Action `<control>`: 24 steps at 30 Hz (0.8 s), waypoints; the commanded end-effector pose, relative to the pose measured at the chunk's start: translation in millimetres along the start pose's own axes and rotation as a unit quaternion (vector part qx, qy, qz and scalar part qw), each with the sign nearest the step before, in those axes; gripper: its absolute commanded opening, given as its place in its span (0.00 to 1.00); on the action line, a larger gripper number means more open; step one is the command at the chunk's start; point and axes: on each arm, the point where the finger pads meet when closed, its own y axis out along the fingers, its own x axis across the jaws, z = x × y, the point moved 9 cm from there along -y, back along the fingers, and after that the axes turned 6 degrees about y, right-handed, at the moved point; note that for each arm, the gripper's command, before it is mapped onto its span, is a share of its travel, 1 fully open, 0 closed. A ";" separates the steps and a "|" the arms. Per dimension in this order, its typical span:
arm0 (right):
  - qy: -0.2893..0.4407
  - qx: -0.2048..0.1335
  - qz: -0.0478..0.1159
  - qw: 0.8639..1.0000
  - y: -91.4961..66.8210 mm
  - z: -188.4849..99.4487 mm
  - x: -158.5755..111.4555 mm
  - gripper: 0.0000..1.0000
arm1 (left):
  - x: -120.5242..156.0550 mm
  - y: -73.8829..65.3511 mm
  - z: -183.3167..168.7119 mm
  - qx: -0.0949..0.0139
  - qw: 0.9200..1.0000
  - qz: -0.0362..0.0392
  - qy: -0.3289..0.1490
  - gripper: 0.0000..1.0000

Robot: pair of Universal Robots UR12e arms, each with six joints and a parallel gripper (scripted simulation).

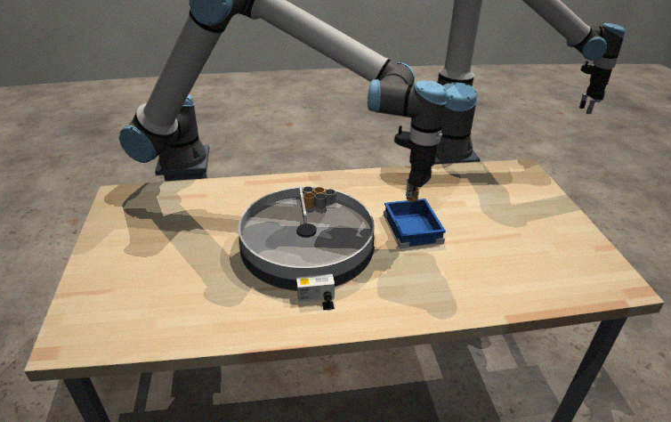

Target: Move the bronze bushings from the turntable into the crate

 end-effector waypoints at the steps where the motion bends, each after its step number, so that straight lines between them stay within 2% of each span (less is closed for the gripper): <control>1: 0.001 -0.002 -0.001 1.000 -5.0 -11.3 5.6 0.00 | 1.6 0.3 1.7 0.001 1.000 0.000 0.000 1.00; 24: 0.001 -0.002 -0.001 1.000 -6.2 -13.3 7.5 0.00 | 1.6 0.3 1.7 0.001 1.000 0.000 0.000 1.00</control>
